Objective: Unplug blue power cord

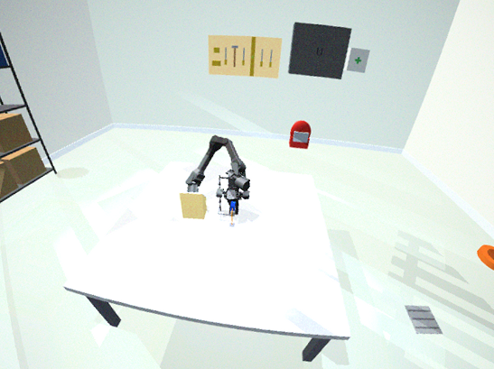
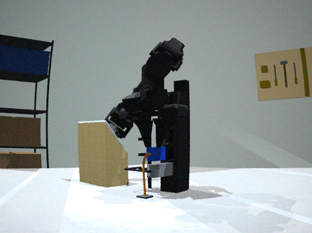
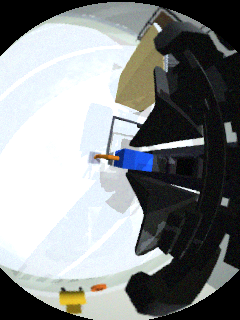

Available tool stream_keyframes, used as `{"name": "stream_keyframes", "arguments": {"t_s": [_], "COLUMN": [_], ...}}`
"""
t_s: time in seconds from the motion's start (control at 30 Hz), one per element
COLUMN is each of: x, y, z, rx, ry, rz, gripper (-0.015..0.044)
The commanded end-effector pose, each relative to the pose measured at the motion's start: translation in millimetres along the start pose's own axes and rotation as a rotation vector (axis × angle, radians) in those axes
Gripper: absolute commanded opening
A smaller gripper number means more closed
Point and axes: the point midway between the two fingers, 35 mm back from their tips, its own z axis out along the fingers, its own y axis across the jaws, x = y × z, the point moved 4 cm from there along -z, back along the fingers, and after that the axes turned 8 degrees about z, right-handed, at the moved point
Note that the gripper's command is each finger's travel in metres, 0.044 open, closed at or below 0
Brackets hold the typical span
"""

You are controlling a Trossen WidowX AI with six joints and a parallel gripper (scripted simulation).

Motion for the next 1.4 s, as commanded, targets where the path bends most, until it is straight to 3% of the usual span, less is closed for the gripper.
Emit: {"name": "stream_keyframes", "arguments": {"t_s": [0.0, 0.4, 0.53, 0.8, 1.37], "x": [2.4, 2.5, 2.1, 2.1, -20.5], "y": [-0.4, -0.5, -0.2, -0.2, 5.0], "z": [1.1, 11.8, 9.2, 9.2, 7.7], "rx": [-0.001, -0.001, -0.001, -0.001, -0.002], "ry": [0.003, 0.004, 0.0, 0.0, -0.002], "rz": [0.003, 0.003, -0.001, -0.001, 0.001], "gripper": [0.016, 0.016, 0.0055, 0.0002, 0.0]}}
